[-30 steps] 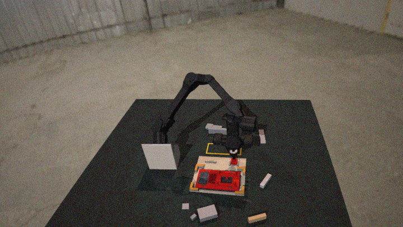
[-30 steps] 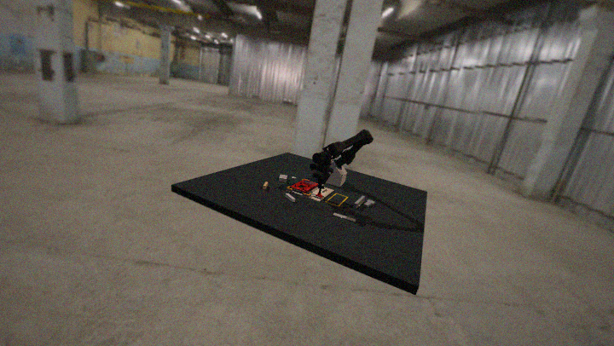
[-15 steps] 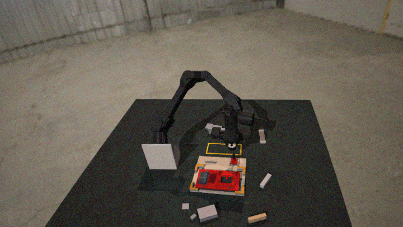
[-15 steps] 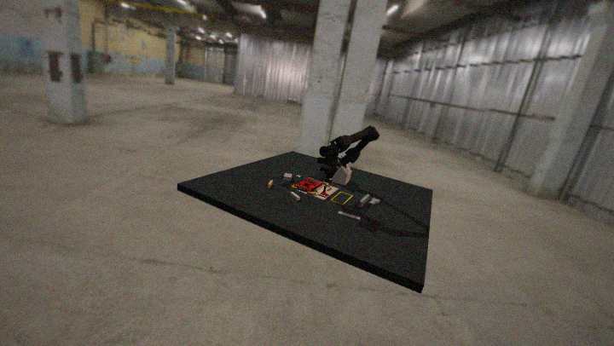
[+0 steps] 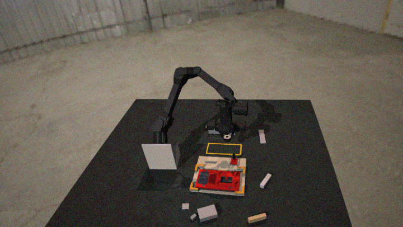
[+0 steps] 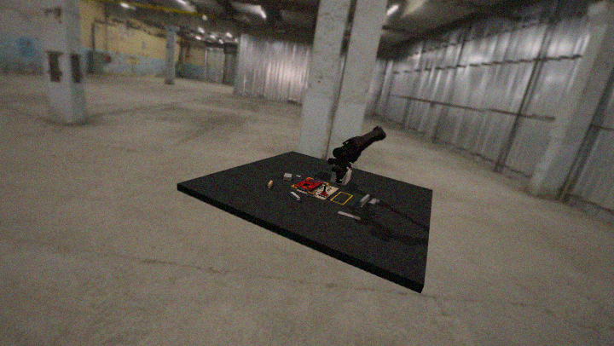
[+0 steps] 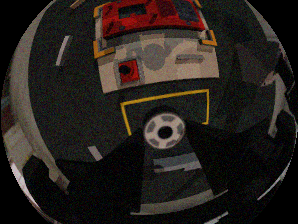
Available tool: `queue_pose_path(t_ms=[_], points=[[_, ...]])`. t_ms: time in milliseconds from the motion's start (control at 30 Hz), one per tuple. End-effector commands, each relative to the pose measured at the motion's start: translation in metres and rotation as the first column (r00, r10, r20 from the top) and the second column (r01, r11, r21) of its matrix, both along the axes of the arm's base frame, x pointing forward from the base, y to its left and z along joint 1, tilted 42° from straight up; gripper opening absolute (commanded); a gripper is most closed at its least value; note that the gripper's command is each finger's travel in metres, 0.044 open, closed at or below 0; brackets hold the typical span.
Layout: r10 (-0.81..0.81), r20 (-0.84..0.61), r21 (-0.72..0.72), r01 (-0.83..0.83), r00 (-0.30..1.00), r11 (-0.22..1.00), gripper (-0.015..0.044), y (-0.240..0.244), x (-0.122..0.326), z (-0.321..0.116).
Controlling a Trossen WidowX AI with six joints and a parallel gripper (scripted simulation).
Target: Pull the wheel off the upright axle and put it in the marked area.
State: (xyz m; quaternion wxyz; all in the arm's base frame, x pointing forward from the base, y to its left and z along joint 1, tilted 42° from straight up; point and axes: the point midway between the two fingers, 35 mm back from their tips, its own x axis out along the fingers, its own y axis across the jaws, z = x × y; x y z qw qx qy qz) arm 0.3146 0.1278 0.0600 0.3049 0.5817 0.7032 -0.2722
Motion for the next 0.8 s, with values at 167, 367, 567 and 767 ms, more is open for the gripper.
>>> queue_pose_path(t_ms=[167, 367, 567, 767], points=[[-0.002, -0.004, 0.006, 0.002, 1.0, 1.0, 0.0, 0.016, -0.024, 0.02], [-0.001, -0.004, 0.007, 0.001, 1.0, 1.0, 0.0, 0.022, -0.029, 0.02], [-0.001, -0.004, 0.007, 0.001, 1.0, 1.0, 0.0, 0.032, -0.031, 0.008], [-0.001, -0.003, 0.006, 0.001, 1.0, 1.0, 0.0, 0.048, -0.032, -0.01]])
